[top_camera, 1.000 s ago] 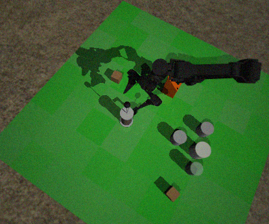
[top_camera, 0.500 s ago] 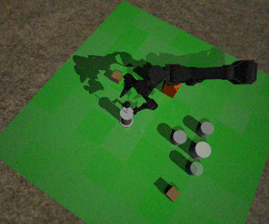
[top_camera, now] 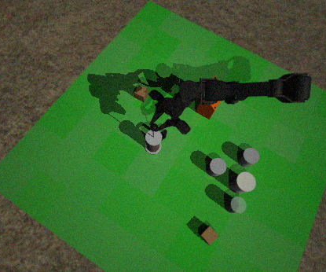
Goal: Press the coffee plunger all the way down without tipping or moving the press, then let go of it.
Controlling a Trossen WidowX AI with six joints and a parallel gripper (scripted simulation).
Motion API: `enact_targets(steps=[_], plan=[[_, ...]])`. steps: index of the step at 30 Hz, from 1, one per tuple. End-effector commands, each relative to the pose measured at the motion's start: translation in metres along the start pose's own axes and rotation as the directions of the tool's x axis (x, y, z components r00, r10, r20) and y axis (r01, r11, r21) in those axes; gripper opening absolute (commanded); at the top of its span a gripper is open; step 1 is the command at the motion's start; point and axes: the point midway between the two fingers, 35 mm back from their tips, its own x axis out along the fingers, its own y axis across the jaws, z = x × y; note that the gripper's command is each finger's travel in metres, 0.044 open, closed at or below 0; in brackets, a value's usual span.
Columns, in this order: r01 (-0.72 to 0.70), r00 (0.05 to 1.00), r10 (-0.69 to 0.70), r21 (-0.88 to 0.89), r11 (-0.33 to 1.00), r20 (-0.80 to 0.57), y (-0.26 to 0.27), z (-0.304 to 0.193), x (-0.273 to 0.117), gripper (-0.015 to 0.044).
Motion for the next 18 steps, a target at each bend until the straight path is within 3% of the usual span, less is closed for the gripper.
enact_targets(steps=[1, 18], plan=[[0.002, 1.000, -0.002, 0.004, 1.000, 0.001, 0.000, 0.000, 0.000, 0.0111], [0.003, 1.000, -0.003, 0.004, 1.000, 0.000, -0.002, -0.011, 0.011, 0.0111]])
